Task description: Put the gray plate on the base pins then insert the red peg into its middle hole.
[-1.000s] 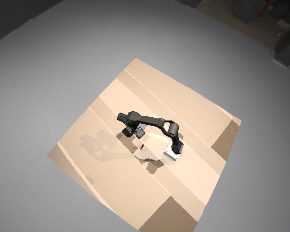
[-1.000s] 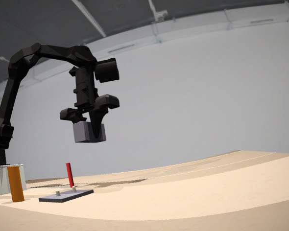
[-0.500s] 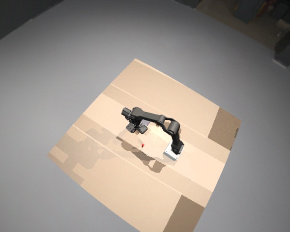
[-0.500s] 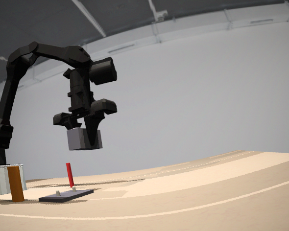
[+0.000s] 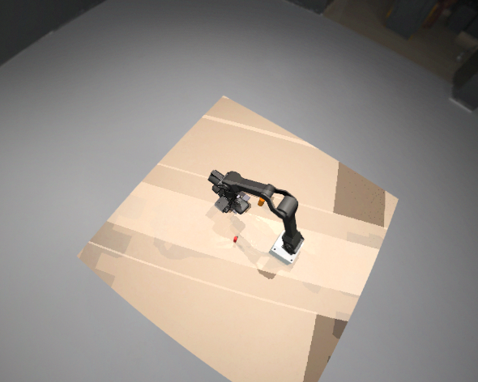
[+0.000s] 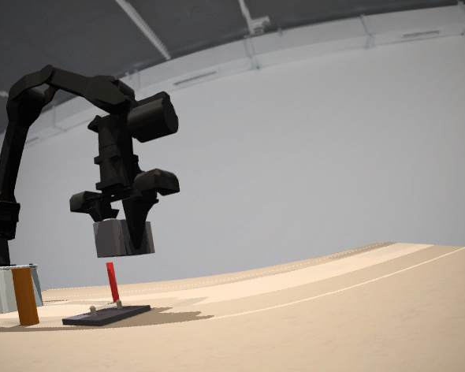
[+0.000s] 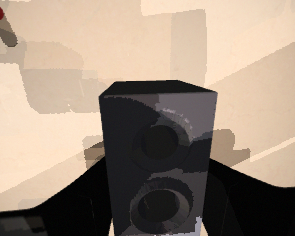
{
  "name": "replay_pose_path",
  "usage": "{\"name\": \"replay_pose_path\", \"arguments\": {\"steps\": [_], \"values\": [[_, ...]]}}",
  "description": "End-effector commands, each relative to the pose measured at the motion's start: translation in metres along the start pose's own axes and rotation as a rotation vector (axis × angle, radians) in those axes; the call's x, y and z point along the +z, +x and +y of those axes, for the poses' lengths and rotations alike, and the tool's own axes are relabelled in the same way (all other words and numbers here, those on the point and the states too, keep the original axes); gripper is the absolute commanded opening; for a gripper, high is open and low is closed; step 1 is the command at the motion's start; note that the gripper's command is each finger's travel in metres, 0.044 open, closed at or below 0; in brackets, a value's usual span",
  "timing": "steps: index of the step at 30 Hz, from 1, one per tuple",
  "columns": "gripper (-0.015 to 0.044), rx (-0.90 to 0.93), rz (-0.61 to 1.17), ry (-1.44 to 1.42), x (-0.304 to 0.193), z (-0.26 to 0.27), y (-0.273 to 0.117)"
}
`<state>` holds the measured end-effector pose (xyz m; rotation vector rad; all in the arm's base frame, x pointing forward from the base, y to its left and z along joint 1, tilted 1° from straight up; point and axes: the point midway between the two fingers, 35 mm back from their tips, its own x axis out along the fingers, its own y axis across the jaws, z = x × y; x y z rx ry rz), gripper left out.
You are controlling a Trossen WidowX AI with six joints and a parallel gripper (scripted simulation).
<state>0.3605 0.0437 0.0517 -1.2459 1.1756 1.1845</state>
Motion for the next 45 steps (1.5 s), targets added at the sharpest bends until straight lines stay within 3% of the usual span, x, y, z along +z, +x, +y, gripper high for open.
{"name": "replay_pose_path", "arguments": {"steps": [1, 19, 45], "values": [[0.0000, 0.002, -0.002, -0.011, -0.011, 0.001, 0.007], [0.0000, -0.003, 0.003, -0.056, -0.062, 0.007, 0.032], [0.0000, -0.003, 0.003, -0.056, -0.062, 0.006, 0.037]]}}
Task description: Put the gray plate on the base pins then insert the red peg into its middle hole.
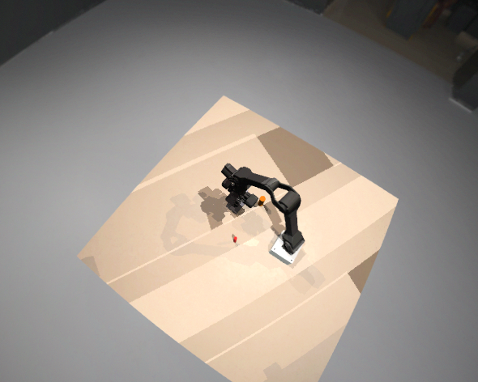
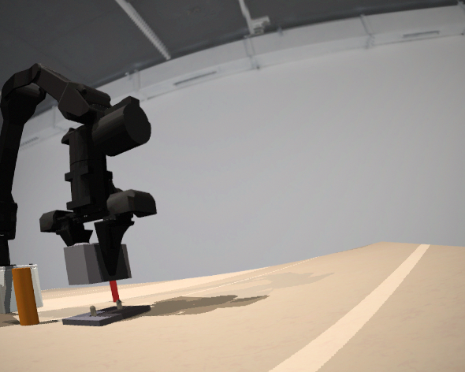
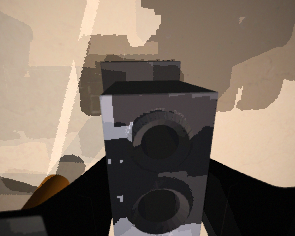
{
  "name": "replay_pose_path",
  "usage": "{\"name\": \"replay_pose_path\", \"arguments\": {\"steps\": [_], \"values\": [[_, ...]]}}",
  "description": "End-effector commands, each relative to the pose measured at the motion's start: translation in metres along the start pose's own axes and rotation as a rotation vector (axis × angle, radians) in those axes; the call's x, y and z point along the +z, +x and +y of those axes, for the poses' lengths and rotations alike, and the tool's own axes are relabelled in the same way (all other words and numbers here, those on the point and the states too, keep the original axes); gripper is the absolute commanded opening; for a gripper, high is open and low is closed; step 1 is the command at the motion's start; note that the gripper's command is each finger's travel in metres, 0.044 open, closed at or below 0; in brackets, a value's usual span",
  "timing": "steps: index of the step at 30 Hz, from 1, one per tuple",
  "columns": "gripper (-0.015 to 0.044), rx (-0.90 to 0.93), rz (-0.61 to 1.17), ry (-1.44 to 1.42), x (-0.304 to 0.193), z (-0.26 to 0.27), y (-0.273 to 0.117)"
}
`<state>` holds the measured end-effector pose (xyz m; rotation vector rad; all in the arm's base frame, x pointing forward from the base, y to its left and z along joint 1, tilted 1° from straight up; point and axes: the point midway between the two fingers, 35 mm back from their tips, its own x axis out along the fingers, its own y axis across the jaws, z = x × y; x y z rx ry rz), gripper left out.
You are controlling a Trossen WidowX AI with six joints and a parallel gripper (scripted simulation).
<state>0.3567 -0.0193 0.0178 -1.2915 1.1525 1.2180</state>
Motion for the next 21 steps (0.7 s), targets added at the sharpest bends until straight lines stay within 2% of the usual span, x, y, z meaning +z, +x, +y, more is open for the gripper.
{"name": "replay_pose_path", "arguments": {"steps": [1, 21], "values": [[0.0000, 0.000, -0.002, -0.003, 0.001, 0.000, 0.005], [0.0000, 0.000, -0.002, -0.003, 0.001, 0.000, 0.033]]}}
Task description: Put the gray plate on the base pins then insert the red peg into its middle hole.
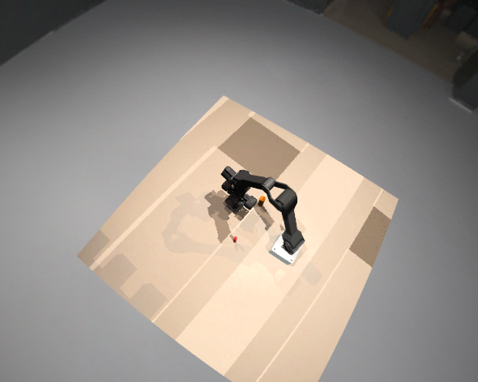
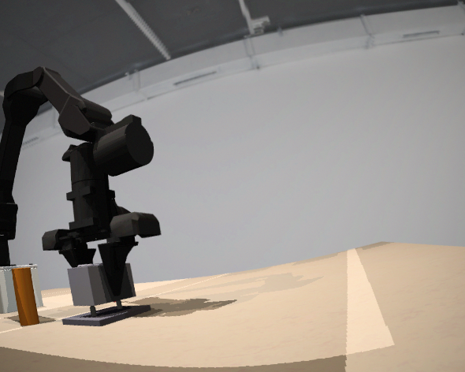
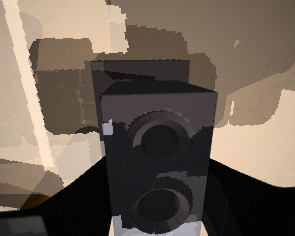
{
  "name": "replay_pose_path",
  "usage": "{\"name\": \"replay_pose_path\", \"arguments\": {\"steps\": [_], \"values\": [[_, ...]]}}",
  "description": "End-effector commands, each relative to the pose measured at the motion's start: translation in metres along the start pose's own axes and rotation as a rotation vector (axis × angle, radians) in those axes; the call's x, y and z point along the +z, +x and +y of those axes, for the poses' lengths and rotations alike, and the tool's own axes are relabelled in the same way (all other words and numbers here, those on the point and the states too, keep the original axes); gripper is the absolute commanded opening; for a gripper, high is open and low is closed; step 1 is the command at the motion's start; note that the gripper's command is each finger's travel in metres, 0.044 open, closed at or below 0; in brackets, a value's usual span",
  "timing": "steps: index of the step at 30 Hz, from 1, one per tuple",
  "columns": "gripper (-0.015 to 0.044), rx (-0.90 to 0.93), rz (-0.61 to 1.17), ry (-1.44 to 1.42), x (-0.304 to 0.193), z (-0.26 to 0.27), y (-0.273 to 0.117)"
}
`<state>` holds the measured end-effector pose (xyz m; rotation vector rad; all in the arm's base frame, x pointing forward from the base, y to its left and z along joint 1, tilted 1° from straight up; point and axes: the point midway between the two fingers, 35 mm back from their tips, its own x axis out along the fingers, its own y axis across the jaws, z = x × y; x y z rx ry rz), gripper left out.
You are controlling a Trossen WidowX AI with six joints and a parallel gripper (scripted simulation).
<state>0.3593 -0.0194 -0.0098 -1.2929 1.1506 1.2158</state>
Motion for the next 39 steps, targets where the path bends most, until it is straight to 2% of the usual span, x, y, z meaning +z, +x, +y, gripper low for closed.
{"name": "replay_pose_path", "arguments": {"steps": [1, 14, 31, 36, 39], "values": [[0.0000, 0.003, -0.003, -0.003, 0.001, 0.002, 0.007], [0.0000, 0.001, 0.000, 0.000, 0.000, 0.000, 0.006], [0.0440, 0.001, 0.000, 0.000, 0.000, 0.000, 0.006], [0.0440, 0.001, 0.000, 0.000, 0.000, 0.000, 0.004], [0.0440, 0.001, -0.001, -0.001, -0.001, -0.005, -0.034]]}}
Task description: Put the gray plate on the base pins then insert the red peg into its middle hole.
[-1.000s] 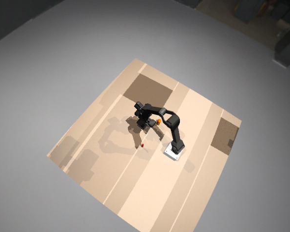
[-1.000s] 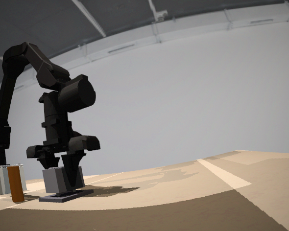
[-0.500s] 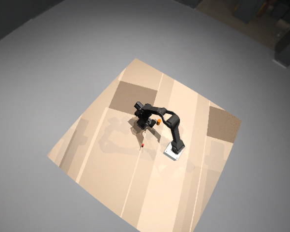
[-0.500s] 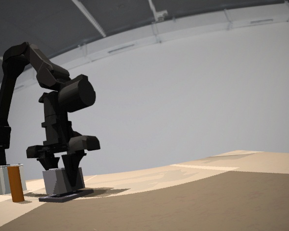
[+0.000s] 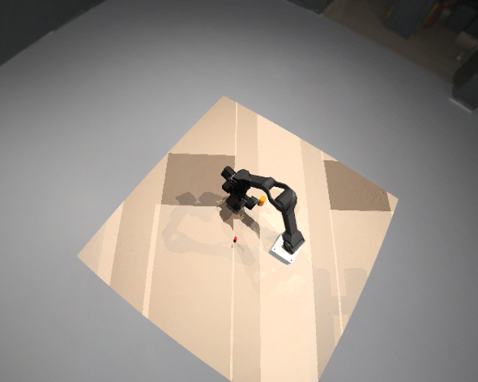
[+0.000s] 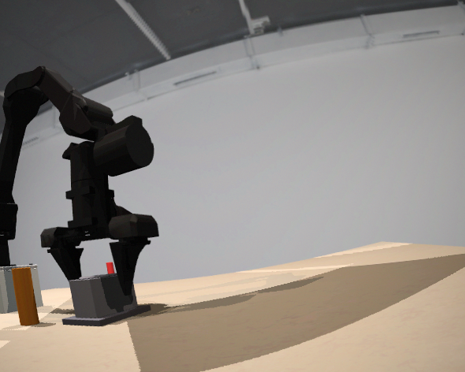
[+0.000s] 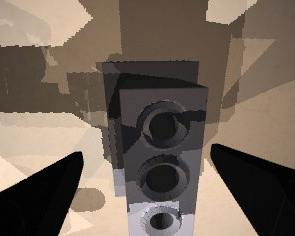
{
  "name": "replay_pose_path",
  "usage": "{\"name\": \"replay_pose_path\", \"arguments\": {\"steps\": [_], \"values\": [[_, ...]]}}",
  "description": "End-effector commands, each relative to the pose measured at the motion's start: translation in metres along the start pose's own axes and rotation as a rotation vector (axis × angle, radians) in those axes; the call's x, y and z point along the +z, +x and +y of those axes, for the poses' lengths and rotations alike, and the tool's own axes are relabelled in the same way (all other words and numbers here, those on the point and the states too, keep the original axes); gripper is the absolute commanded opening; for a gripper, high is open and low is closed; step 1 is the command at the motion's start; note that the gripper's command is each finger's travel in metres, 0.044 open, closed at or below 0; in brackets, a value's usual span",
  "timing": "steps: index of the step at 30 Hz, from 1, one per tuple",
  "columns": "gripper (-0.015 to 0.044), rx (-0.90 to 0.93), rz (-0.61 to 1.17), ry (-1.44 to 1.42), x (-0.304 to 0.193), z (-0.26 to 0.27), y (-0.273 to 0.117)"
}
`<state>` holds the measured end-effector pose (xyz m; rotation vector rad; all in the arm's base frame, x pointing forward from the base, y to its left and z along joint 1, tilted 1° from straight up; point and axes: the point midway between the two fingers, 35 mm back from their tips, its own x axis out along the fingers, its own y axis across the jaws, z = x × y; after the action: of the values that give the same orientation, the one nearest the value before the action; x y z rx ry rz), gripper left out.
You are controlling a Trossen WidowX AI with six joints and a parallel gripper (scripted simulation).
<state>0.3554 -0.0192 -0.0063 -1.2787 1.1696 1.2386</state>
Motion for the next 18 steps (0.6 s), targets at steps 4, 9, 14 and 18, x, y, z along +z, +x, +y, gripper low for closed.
{"name": "replay_pose_path", "arguments": {"steps": [4, 9, 14, 18], "values": [[0.0440, -0.026, 0.001, -0.002, -0.001, -0.003, -0.097], [0.0440, -0.026, 0.001, -0.002, -0.001, -0.004, -0.108], [0.0440, -0.026, -0.001, 0.051, 0.004, -0.003, -0.108], [0.0440, -0.024, -0.007, 0.354, 0.031, 0.006, -0.109]]}}
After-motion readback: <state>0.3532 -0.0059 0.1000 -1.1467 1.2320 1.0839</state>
